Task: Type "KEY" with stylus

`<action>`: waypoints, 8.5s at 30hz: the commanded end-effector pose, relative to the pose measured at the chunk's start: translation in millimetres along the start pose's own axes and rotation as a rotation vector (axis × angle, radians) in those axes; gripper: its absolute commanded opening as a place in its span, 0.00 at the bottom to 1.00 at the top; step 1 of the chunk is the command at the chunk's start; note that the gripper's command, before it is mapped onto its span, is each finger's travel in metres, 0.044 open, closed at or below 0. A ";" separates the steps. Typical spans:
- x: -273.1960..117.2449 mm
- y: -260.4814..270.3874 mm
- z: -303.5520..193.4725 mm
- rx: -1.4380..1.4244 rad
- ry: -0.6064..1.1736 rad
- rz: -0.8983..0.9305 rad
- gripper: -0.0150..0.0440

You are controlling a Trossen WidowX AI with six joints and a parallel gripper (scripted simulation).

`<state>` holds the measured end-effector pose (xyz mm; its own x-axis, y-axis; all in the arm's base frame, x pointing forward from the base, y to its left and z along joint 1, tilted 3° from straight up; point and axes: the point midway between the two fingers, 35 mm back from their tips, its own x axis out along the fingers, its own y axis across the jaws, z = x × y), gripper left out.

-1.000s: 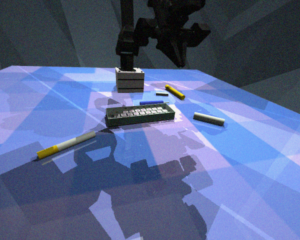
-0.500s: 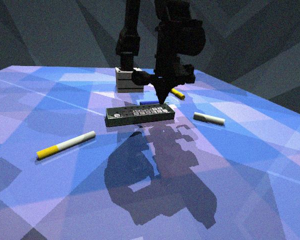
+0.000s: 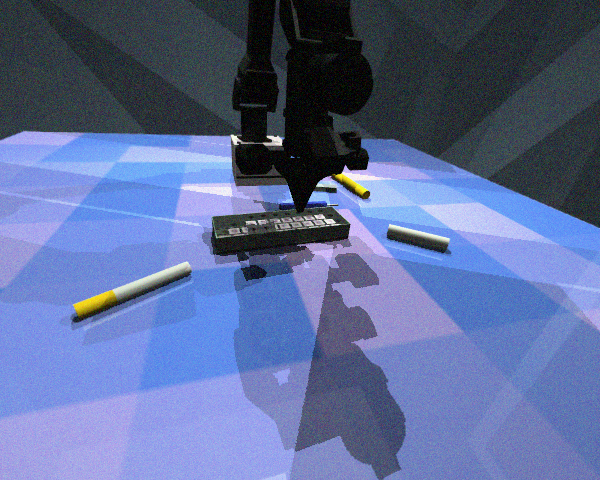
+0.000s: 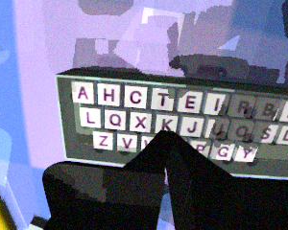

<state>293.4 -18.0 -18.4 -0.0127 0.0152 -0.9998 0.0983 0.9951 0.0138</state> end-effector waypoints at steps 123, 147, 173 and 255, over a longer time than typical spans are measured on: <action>-28.2 27.8 -63.8 -0.883 -0.117 0.287 0.51; -19.2 44.2 -86.6 -1.477 -0.405 0.400 0.51; -4.8 41.5 -86.8 -1.477 -0.405 0.400 0.51; 35.9 41.8 -87.1 -1.477 -0.401 0.396 0.25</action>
<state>209.7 32.9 -55.8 0.0537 0.4996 -0.8646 -0.9879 0.1526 0.0268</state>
